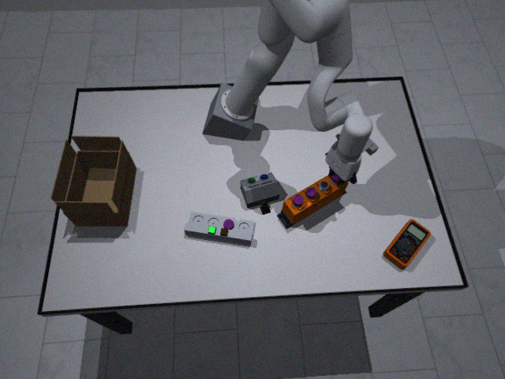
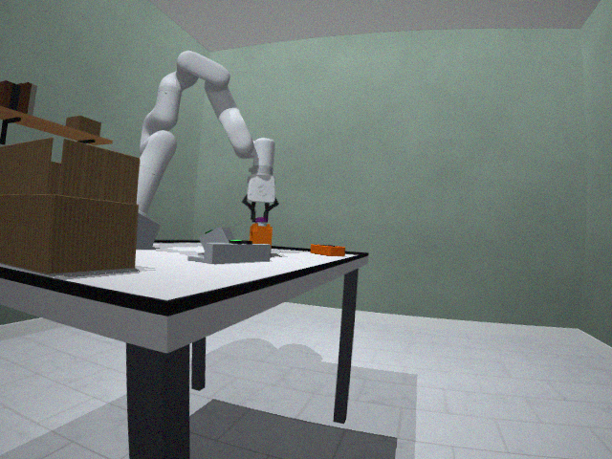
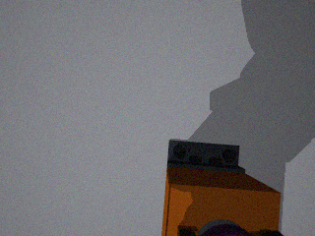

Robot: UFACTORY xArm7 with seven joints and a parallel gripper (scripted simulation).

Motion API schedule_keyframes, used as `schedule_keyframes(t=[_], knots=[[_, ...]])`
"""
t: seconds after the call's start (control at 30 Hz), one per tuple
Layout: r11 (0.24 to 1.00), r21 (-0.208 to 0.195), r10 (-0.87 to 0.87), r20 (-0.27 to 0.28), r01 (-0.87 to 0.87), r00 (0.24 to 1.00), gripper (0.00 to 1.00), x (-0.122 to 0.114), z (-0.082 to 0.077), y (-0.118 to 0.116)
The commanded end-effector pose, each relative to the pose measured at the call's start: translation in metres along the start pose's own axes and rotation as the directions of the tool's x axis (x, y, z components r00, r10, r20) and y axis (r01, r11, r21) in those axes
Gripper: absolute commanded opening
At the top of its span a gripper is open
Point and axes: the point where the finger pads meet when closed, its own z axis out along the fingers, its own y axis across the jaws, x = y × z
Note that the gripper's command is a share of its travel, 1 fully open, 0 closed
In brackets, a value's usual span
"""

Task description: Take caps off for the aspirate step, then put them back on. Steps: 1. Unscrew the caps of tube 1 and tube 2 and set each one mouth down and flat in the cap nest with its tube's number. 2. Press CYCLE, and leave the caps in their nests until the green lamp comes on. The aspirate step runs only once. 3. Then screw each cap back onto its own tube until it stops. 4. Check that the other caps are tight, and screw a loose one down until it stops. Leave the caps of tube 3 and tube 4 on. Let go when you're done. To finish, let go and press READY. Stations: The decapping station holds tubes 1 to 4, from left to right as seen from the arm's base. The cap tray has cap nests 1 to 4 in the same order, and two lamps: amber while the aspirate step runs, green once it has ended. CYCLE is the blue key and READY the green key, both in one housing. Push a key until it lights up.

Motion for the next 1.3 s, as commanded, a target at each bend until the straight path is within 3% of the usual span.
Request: schedule_keyframes(t=[0.0, 0.2, 0.53, 0.57, 0.97, 1.27], knots=[[0.984, -0.006, 0.178, 0.011, -0.178, 0.984, 0.00, 0.0006, -0.0009, 0.0019], [0.929, -0.008, 0.370, 0.009, -0.370, 0.929, 0.00, 0.0006, -0.0006, 0.0019], [0.894, -0.009, 0.448, 0.008, -0.448, 0.894, 0.00, 0.0006, -0.0005, 0.0019], [0.894, -0.009, 0.448, 0.008, -0.448, 0.894, 0.46, 0.0006, -0.0005, 0.0019], [0.894, -0.009, 0.448, 0.008, -0.448, 0.894, 0.46, 0.0006, -0.0005, 0.0019], [0.995, -0.006, 0.104, 0.011, -0.104, 0.994, 0.46, 0.0006, -0.0015, 0.0018]])
